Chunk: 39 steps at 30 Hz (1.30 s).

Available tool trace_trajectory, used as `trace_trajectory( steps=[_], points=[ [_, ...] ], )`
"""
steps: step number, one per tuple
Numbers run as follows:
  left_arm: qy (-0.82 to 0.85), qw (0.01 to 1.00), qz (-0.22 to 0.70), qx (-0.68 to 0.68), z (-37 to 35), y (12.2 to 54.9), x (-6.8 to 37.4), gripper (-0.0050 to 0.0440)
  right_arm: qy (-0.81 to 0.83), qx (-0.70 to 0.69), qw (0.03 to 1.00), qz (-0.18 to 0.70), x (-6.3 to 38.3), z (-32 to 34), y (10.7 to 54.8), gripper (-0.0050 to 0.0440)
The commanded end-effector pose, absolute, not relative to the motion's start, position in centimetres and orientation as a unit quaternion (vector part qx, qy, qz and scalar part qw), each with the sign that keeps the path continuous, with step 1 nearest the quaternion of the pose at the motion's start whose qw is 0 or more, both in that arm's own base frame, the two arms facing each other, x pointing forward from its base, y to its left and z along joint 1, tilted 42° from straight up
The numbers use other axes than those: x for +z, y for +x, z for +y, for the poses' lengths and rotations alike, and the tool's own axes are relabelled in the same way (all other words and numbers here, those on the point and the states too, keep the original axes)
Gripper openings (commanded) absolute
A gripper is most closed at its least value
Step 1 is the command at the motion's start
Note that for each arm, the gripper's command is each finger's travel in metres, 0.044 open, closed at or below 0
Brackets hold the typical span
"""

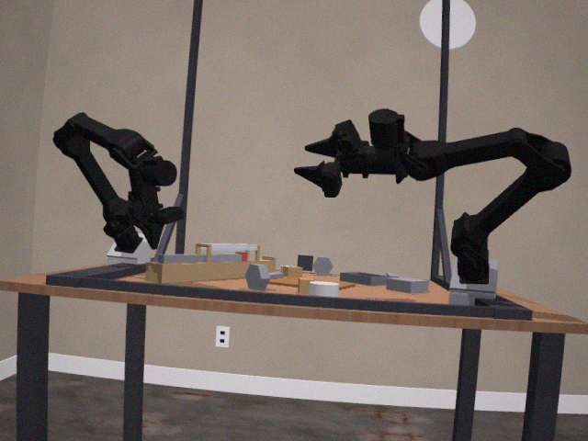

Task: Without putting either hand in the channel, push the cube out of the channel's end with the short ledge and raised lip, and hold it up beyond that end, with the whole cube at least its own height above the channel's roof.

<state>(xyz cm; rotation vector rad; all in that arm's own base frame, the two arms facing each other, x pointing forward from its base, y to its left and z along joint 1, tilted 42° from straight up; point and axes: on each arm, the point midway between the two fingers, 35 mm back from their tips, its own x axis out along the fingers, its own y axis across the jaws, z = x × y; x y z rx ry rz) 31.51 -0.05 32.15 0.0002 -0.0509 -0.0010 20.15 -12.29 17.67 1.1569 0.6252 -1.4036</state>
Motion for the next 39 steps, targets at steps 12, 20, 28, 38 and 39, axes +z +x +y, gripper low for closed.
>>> trace_trajectory(
  steps=[12,20,28,38,39],
  points=[
    [-0.002,1.0,-0.031,-0.002,-0.1,31.4,32.7,0.04,0.496,-0.595,0.575,0.265,16.6,-13.3,20.3,0.0],
    [-0.002,1.0,-0.031,-0.002,-0.1,31.4,32.7,0.04,0.495,-0.595,0.575,0.265,16.0,-13.8,20.3,0.0],
    [-0.002,1.0,-0.031,-0.002,-0.1,31.4,32.7,0.04,0.495,-0.595,0.575,0.265,15.8,-14.0,20.3,0.0],
    [-0.002,1.0,-0.031,-0.002,-0.1,31.4,32.7,0.04,0.495,-0.596,0.574,0.264,15.1,-13.4,20.6,0.0],
    [-0.002,1.0,-0.031,-0.002,-0.1,31.4,32.7,0.04,0.494,-0.596,0.574,0.265,15.1,-13.3,20.6,0.0]
  ],
)
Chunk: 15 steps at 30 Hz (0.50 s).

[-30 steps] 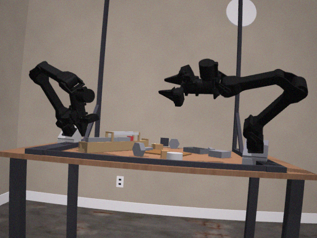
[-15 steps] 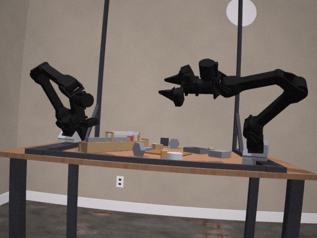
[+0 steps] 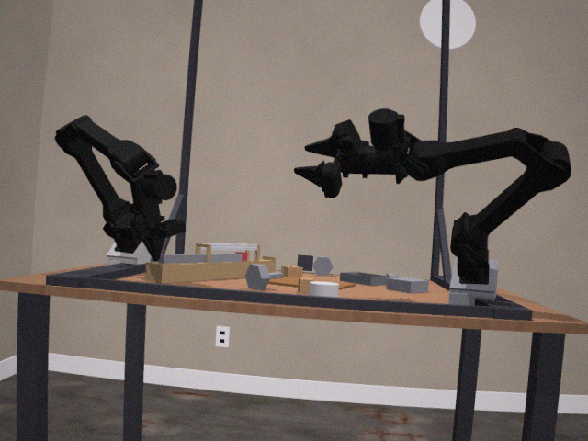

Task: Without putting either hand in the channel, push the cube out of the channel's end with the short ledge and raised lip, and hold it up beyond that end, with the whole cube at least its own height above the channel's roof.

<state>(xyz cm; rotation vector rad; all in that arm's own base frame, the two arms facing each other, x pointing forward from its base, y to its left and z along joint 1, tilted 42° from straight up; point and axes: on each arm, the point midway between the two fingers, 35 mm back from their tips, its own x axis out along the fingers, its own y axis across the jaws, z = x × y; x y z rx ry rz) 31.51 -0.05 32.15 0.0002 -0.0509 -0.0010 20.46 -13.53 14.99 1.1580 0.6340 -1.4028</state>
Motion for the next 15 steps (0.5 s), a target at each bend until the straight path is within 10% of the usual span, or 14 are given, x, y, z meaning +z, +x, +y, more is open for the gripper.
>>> trace_trajectory(
  steps=[1,15],
  points=[
    [-0.002,1.0,-0.031,-0.002,-0.11,31.43,32.66,0.04,0.494,-0.597,0.574,0.265,14.99,-13.22,20.63,0.0],
    [-0.002,1.0,-0.031,-0.002,-0.11,31.43,32.66,0.04,0.494,-0.597,0.574,0.266,14.18,-12.33,20.99,0.0]
  ],
)
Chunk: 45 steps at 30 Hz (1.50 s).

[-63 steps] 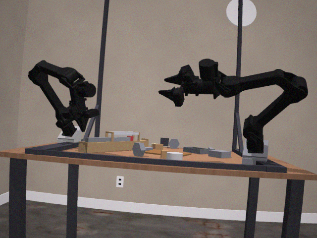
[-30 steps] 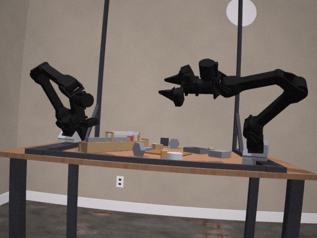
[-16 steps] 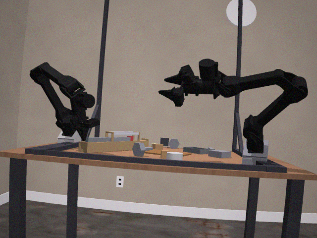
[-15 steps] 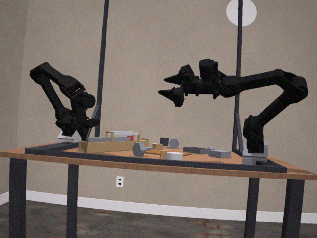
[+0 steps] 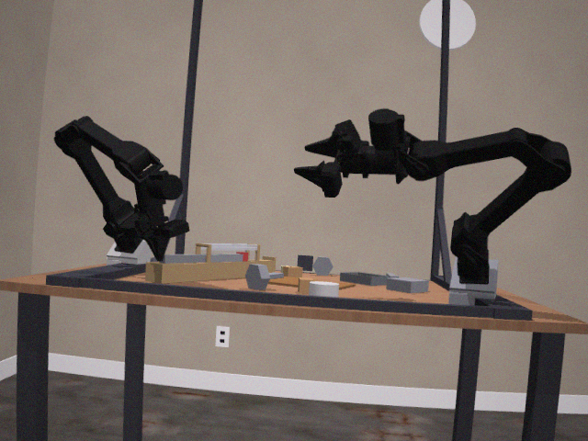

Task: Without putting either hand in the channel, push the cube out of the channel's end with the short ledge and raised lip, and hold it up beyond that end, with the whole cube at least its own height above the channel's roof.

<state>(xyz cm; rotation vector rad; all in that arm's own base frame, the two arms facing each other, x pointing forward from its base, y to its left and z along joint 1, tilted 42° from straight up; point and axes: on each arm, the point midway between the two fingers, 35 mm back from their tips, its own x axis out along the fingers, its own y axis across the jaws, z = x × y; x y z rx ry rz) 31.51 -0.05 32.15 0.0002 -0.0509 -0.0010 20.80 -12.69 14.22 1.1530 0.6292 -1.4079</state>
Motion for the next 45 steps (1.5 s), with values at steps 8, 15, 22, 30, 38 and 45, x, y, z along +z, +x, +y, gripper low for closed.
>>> trace_trajectory(
  steps=[8,15,22,30,38,45],
  points=[
    [-0.002,1.0,-0.031,-0.002,-0.1,31.4,32.7,0.04,0.494,-0.596,0.573,0.267,13.6,-11.7,21.3,0.0],
    [-0.002,1.0,-0.031,-0.002,-0.1,31.4,32.7,0.04,0.494,-0.596,0.574,0.267,13.4,-11.4,21.4,0.0],
    [-0.002,1.0,-0.031,-0.002,-0.1,31.4,32.7,0.04,0.494,-0.596,0.573,0.268,12.8,-10.8,21.7,0.0],
    [-0.002,1.0,-0.031,-0.002,-0.1,31.4,32.7,0.04,0.494,-0.596,0.573,0.268,12.3,-10.2,21.9,0.0],
    [-0.002,1.0,-0.031,-0.002,-0.1,31.4,32.7,0.04,0.494,-0.596,0.573,0.268,12.0,-9.8,22.1,0.0],
    [-0.002,1.0,-0.031,-0.002,-0.1,31.4,32.7,0.04,0.494,-0.596,0.573,0.268,11.5,-9.3,22.4,0.0]
  ],
)
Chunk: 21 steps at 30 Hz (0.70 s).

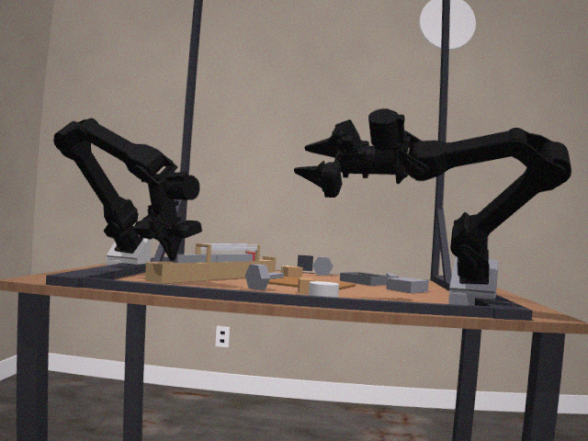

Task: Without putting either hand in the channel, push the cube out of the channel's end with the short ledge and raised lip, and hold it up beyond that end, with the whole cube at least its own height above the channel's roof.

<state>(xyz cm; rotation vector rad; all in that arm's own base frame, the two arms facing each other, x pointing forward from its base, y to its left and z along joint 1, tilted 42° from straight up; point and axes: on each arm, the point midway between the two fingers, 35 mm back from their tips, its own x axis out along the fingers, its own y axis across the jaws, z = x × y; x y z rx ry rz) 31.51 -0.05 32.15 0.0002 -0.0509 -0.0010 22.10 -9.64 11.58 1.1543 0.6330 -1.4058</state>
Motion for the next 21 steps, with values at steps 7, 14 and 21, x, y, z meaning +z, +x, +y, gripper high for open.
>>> trace_trajectory(
  steps=[7,14,21],
  points=[
    [-0.002,1.0,-0.031,-0.002,-0.1,31.4,32.7,0.04,0.495,-0.596,0.573,0.268,11.2,-8.9,22.5,0.0],
    [-0.002,1.0,-0.031,-0.002,-0.1,31.4,32.7,0.04,0.494,-0.596,0.573,0.268,10.8,-8.4,22.8,0.0],
    [-0.002,1.0,-0.031,-0.002,-0.1,31.4,32.7,0.04,0.495,-0.595,0.574,0.268,10.6,-8.2,22.9,0.0]
  ],
)
